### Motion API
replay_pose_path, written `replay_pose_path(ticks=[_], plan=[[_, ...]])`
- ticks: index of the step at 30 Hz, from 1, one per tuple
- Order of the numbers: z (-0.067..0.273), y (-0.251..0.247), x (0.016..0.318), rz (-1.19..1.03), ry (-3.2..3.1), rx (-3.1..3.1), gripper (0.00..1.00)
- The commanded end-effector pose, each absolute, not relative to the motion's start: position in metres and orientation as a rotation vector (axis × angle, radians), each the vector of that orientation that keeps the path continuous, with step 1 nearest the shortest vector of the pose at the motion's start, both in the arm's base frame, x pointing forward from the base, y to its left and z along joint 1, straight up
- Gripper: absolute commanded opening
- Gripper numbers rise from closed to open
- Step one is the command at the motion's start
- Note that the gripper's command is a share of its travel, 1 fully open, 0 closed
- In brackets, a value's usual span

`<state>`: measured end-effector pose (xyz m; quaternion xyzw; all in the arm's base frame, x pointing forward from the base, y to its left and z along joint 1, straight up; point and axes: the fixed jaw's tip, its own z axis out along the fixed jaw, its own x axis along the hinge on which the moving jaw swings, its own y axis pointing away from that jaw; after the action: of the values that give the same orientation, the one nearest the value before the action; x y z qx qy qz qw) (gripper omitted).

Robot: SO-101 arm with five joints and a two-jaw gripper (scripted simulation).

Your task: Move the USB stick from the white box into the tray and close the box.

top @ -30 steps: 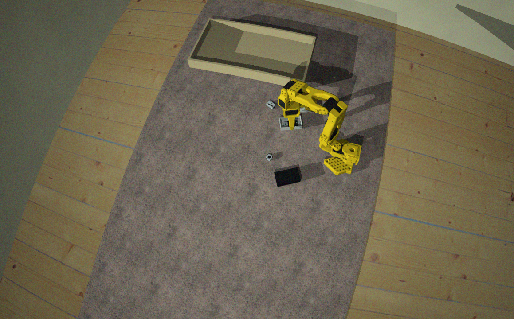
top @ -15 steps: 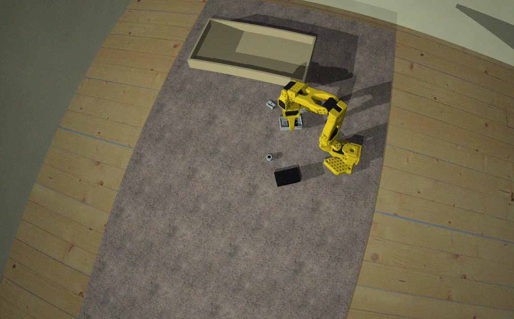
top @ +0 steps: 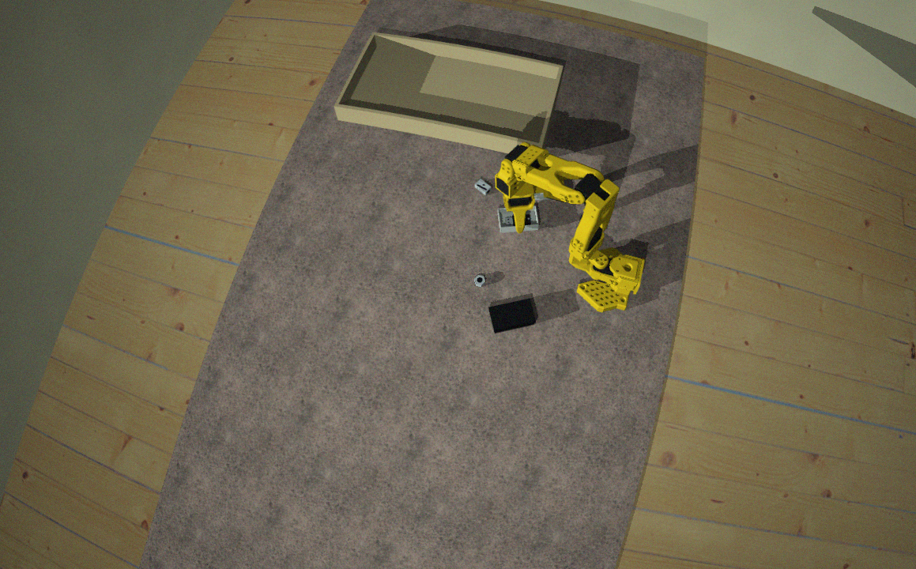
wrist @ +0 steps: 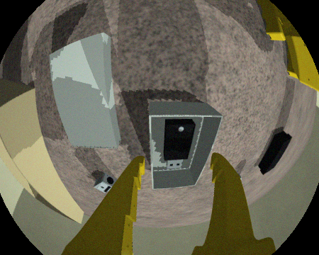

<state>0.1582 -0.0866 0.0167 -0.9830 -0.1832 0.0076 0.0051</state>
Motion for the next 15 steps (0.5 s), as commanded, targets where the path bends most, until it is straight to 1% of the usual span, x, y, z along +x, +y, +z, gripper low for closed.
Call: replay_pose_path(ticks=[1,15], plan=[[0.0178,-0.0861,0.1612,0.0,-0.571,-3.089,0.3],[0.0125,-0.0853,0.1599,0.0,-0.571,-3.089,0.3]])
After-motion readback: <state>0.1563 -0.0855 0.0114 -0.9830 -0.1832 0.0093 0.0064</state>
